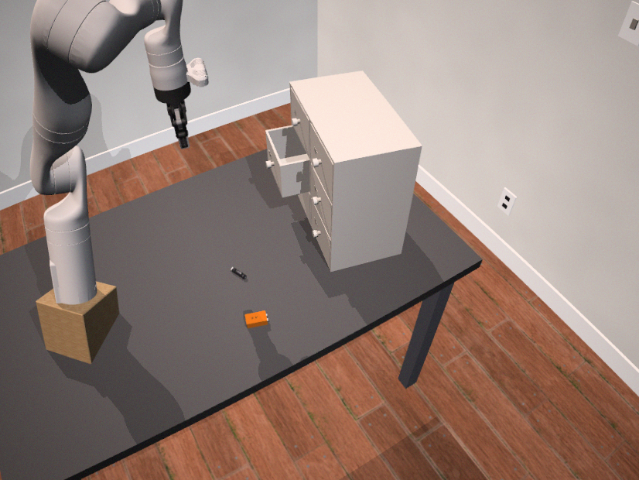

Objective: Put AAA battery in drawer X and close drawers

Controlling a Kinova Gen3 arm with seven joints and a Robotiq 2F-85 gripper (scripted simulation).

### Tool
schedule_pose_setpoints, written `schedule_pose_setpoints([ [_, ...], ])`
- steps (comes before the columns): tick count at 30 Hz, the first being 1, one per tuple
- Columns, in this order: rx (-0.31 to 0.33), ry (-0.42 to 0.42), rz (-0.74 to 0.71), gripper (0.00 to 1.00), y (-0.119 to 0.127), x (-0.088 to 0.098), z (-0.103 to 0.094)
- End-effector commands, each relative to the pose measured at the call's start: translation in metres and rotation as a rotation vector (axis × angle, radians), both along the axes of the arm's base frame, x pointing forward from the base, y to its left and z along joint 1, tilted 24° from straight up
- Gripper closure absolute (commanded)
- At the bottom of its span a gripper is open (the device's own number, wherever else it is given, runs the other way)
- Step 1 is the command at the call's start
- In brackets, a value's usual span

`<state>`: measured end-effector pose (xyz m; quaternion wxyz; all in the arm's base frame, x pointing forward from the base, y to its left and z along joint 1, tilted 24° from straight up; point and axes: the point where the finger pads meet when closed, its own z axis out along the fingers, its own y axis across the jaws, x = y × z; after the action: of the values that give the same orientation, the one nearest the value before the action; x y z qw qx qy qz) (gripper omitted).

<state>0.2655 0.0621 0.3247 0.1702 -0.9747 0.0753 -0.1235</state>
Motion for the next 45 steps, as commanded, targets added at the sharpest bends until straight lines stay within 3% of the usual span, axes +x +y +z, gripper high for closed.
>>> schedule_pose_setpoints([
  [1, 0.000, -0.001, 0.000, 0.67, 0.000, 0.000, 0.000],
  [13, 0.004, 0.004, -0.014, 0.67, -0.002, 0.002, -0.003],
  [24, 0.034, 0.040, -0.117, 0.67, -0.015, 0.013, -0.033],
  [39, 0.133, 0.156, -0.455, 0.67, -0.060, 0.048, -0.128],
  [41, 0.133, 0.156, -0.455, 0.67, -0.060, 0.048, -0.128],
  [45, 0.164, 0.192, -0.561, 0.67, -0.074, 0.060, -0.158],
])
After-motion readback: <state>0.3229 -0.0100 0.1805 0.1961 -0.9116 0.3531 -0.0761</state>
